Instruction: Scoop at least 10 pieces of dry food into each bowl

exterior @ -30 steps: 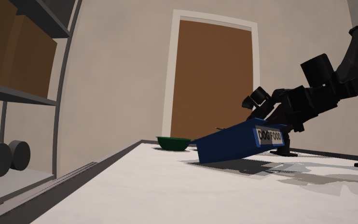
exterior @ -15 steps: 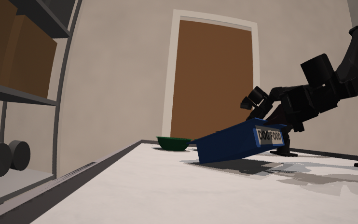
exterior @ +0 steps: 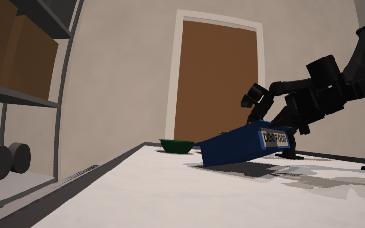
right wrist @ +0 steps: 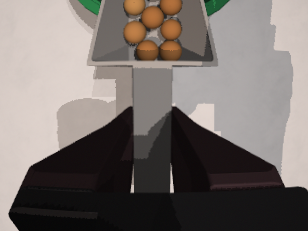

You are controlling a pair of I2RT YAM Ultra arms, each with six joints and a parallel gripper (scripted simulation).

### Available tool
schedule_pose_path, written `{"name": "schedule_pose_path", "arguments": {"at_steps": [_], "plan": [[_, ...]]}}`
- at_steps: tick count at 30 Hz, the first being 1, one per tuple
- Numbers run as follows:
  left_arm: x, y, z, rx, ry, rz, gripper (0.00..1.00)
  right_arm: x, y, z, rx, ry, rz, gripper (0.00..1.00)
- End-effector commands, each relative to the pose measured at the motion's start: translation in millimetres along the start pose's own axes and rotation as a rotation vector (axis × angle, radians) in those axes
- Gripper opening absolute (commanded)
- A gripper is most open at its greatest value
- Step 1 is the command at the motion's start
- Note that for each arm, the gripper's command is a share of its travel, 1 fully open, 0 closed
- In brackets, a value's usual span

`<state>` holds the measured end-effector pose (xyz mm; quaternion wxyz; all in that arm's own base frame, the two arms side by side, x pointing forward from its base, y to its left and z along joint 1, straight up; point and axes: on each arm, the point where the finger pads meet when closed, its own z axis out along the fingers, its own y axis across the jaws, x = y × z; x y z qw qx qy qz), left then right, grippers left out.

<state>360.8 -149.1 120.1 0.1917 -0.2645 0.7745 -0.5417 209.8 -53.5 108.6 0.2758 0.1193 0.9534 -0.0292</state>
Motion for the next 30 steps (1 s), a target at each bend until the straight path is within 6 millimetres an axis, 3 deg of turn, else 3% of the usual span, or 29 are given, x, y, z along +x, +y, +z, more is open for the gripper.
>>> {"name": "schedule_pose_path", "arguments": {"at_steps": [1, 8, 19, 30], "plan": [[-6, -43, -3, 0.1, -0.005, 0.124, 0.0, -15, 0, -13, 0.006, -0.022, 0.002, 0.0], [-6, -43, -3, 0.1, -0.005, 0.124, 0.0, -19, 0, -15, 0.006, 0.065, 0.003, 0.0], [-6, -43, -3, 0.1, -0.005, 0.124, 0.0, -33, 0, -25, 0.006, -0.011, 0.001, 0.0], [-6, -43, -3, 0.1, -0.005, 0.124, 0.0, -32, 0, -25, 0.006, -0.004, -0.001, 0.0]]}}
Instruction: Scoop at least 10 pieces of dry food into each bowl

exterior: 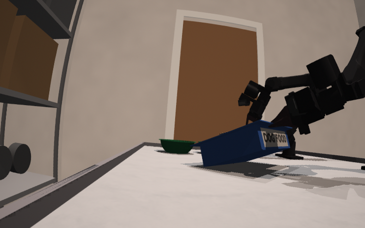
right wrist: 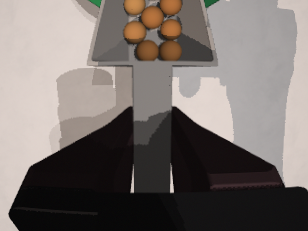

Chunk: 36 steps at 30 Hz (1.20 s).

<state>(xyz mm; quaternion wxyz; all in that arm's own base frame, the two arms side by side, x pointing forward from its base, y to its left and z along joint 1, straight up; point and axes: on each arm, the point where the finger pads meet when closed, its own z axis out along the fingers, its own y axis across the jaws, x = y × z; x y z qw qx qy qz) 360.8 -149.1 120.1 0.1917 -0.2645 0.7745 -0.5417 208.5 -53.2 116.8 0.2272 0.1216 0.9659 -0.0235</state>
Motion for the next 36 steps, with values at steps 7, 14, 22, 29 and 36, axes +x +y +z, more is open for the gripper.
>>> {"name": "schedule_pose_path", "arguments": {"at_steps": [7, 14, 22, 29, 36], "plan": [[-6, -43, -3, 0.1, -0.005, 0.124, 0.0, -25, 0, -20, 0.004, -0.098, -0.003, 0.0], [-6, -43, -3, 0.1, -0.005, 0.124, 0.0, -13, 2, -10, 0.001, 0.001, -0.007, 0.0], [-6, -43, -3, 0.1, -0.005, 0.124, 0.0, -19, -2, -18, 0.007, 0.04, 0.011, 0.0], [-6, -43, -3, 0.1, -0.005, 0.124, 0.0, -24, 2, -21, 0.002, 0.123, -0.007, 0.0], [-6, -43, -3, 0.1, -0.005, 0.124, 0.0, -31, 0, -31, 0.003, 0.076, 0.002, 0.0]]}}
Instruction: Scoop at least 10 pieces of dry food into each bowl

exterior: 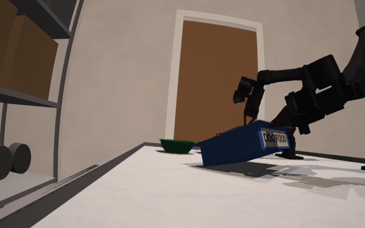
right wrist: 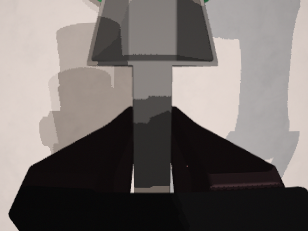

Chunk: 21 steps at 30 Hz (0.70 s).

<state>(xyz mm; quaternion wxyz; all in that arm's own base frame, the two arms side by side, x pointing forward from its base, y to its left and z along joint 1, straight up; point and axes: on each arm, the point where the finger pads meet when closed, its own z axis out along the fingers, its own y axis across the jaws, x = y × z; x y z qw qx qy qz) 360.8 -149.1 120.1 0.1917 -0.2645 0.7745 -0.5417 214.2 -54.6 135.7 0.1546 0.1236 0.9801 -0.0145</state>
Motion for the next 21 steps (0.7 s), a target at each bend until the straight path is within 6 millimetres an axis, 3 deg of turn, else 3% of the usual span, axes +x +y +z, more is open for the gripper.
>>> {"name": "schedule_pose_path", "arguments": {"at_steps": [1, 4, 15, 20, 21], "plan": [[-6, -43, -3, 0.1, -0.005, 0.124, 0.0, -15, 0, -19, 0.003, -0.073, 0.001, 0.0], [-6, -43, -3, 0.1, -0.005, 0.124, 0.0, 1, -2, -3, 0.001, -0.065, 0.012, 0.0], [-6, -43, -3, 0.1, -0.005, 0.124, 0.0, 14, -1, -11, -0.001, -0.275, 0.003, 0.0], [-6, -43, -3, 0.1, -0.005, 0.124, 0.0, 7, 1, -18, -0.005, -0.297, -0.008, 0.0], [-6, -43, -3, 0.1, -0.005, 0.124, 0.0, 0, 0, -28, -0.003, -0.334, -0.005, 0.0]]}}
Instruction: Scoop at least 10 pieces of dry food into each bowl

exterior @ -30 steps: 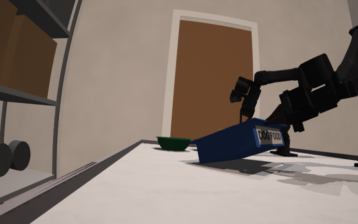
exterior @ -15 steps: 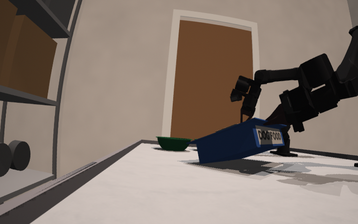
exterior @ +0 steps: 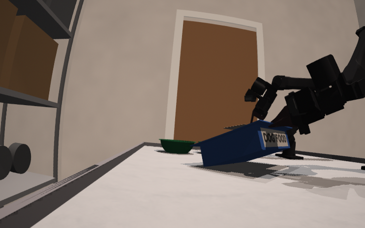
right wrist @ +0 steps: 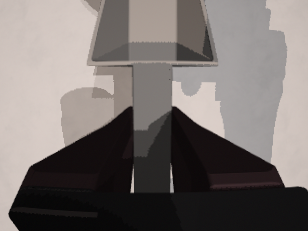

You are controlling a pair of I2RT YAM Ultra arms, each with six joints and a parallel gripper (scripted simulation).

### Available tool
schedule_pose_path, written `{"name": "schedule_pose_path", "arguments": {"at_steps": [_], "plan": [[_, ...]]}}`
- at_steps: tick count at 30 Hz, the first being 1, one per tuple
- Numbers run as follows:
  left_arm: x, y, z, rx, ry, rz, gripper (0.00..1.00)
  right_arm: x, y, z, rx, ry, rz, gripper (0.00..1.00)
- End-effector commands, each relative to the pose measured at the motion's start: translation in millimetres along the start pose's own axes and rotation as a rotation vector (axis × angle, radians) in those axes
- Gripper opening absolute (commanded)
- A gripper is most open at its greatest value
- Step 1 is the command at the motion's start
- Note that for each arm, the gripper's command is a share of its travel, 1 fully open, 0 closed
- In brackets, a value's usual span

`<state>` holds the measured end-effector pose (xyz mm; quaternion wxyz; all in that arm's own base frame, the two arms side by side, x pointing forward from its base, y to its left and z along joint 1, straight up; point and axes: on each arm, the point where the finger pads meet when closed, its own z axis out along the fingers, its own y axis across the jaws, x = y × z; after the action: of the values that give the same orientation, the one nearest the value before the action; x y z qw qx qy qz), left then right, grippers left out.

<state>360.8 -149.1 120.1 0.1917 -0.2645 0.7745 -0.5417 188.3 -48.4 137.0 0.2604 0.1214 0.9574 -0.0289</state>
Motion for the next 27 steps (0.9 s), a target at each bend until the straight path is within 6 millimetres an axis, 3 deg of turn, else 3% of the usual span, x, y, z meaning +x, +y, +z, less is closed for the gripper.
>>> {"name": "schedule_pose_path", "arguments": {"at_steps": [1, 2, 5, 7, 8, 11, 16, 27], "plan": [[-6, -43, -3, 0.1, -0.005, 0.124, 0.0, -28, 0, -14, -0.005, -0.12, -0.005, 0.0], [-6, -43, -3, 0.1, -0.005, 0.124, 0.0, -22, 0, -4, -0.006, -0.078, -0.004, 0.0], [-6, -43, -3, 0.1, -0.005, 0.124, 0.0, -14, 0, 4, -0.007, -0.04, -0.001, 0.0], [-6, -43, -3, 0.1, -0.005, 0.124, 0.0, -17, 1, -2, -0.007, -0.073, -0.002, 0.0], [-6, -43, -3, 0.1, -0.005, 0.124, 0.0, -9, 0, 6, -0.007, -0.038, -0.001, 0.0], [-6, -43, -3, 0.1, -0.005, 0.124, 0.0, -31, 8, -6, -0.027, -0.081, -0.034, 0.0], [-6, -43, -3, 0.1, -0.005, 0.124, 0.0, -26, 13, -8, -0.032, -0.036, -0.073, 0.0], [-6, -43, -3, 0.1, -0.005, 0.124, 0.0, -41, 74, -17, -0.161, 0.107, -0.346, 0.0]]}}
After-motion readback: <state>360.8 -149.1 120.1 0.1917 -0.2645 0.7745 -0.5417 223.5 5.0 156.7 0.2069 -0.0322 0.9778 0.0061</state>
